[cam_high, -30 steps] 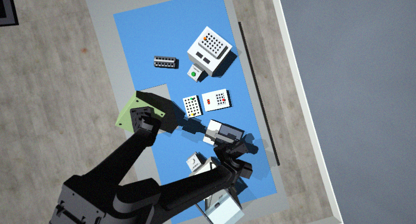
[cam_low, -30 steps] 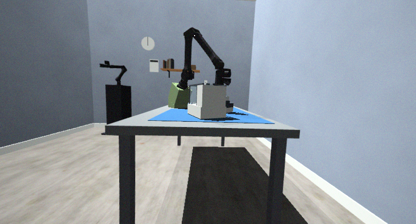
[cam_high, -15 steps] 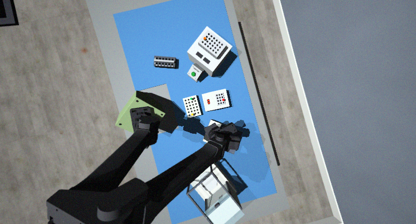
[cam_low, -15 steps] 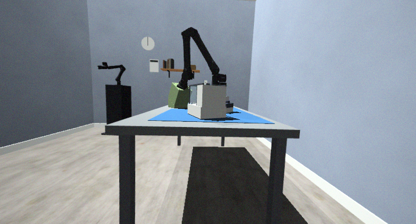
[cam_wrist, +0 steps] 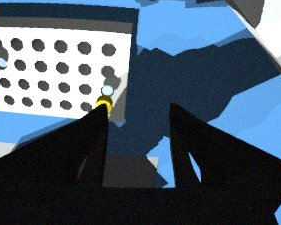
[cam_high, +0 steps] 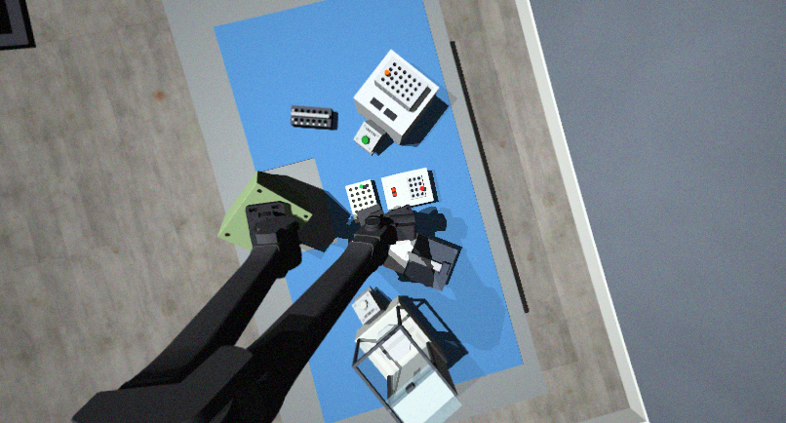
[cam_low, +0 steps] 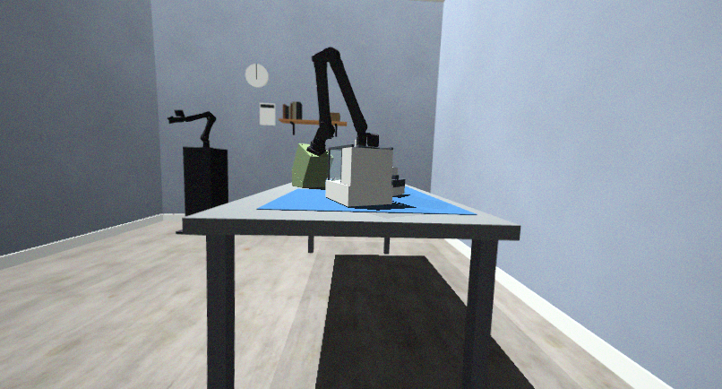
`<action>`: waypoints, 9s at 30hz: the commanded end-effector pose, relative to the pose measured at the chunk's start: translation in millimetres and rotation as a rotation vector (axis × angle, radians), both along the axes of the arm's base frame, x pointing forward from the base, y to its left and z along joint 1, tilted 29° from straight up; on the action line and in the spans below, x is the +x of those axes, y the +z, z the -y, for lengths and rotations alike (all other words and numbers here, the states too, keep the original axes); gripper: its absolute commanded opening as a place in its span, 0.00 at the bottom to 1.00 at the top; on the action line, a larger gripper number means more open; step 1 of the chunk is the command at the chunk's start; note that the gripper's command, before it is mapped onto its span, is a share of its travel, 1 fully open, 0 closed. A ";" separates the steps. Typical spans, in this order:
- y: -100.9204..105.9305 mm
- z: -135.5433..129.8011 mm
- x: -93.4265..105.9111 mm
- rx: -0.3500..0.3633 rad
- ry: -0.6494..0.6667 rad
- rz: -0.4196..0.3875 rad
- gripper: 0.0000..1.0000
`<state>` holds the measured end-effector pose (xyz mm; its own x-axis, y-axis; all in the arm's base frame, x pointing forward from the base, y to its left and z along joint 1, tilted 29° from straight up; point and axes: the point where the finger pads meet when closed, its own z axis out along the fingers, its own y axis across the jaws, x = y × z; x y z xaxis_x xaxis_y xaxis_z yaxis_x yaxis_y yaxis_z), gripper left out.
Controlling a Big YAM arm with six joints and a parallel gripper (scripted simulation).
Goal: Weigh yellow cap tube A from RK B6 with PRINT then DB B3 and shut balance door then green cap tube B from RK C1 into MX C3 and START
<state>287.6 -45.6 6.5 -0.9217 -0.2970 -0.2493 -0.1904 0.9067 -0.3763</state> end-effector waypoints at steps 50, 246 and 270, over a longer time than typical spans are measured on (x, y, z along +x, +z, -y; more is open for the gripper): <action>-21.3 -15.5 -36.1 0.014 -0.080 0.044 0.36; -67.2 4.1 -5.1 0.017 -0.081 0.076 0.09; -64.2 6.1 -2.7 0.016 -0.081 0.085 0.09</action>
<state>275.1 -46.3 -65.3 -0.9283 -0.2198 -0.3000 -0.1017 0.9260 -0.3636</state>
